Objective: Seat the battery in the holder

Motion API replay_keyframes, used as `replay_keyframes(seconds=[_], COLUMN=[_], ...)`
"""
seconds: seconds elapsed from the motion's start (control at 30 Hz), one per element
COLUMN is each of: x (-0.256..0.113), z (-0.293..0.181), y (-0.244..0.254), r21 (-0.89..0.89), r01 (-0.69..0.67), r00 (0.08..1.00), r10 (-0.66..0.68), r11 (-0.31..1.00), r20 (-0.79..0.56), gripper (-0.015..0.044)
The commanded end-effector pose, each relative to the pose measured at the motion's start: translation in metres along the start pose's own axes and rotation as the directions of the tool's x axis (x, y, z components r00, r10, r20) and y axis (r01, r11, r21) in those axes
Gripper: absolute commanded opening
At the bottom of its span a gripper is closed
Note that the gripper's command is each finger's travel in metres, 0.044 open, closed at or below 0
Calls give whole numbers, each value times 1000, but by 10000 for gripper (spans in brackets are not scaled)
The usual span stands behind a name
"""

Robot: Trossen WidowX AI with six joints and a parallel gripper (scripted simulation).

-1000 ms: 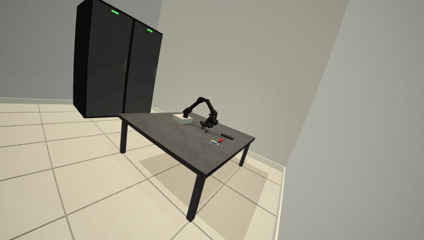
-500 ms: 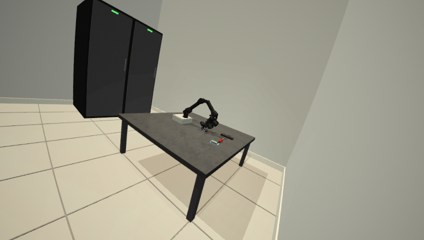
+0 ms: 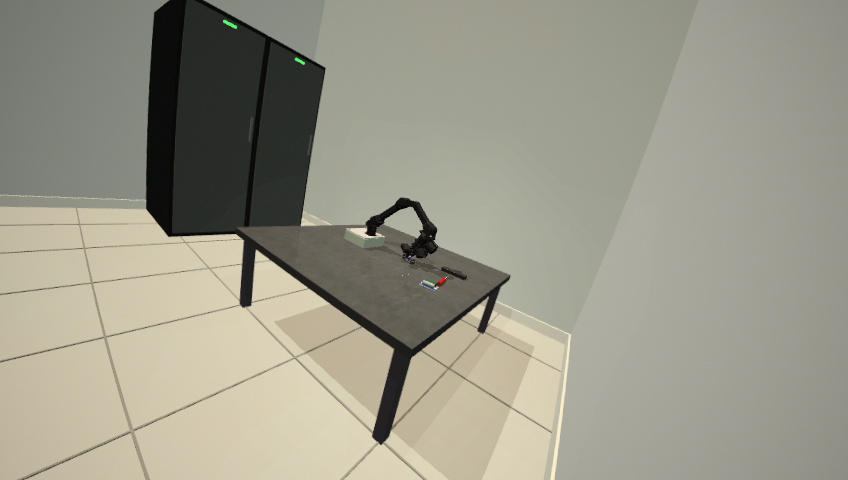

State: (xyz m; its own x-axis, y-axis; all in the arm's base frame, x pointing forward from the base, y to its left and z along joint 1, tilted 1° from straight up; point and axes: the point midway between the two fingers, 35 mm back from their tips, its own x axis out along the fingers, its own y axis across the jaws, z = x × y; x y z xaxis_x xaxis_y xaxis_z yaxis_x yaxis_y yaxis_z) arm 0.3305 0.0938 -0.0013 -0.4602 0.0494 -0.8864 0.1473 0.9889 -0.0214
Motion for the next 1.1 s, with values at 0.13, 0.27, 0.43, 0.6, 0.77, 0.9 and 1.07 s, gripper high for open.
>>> replay_keyframes(seconds=[0.13,0.27,0.43,0.6,0.77,0.9,1.07], x=[-4,-5,-6,-6,-7,-7,-8], z=[8,9,10,11,12,12,13], y=[0,0,0,0,0,0,0], r21=[-5,-5,-5,-5,-5,-5,-5], r01=[4,5,7,9,11,11,12], r00=[1000,1000,1000,1000,1000,1000,1000], r10=[-3,-5,-7,-9,-11,-11,-12], r11=[1000,1000,1000,1000,1000,1000,1000], r20=[17,17,17,18,21,24,26], gripper=[79,79,79,79,79,79,79])
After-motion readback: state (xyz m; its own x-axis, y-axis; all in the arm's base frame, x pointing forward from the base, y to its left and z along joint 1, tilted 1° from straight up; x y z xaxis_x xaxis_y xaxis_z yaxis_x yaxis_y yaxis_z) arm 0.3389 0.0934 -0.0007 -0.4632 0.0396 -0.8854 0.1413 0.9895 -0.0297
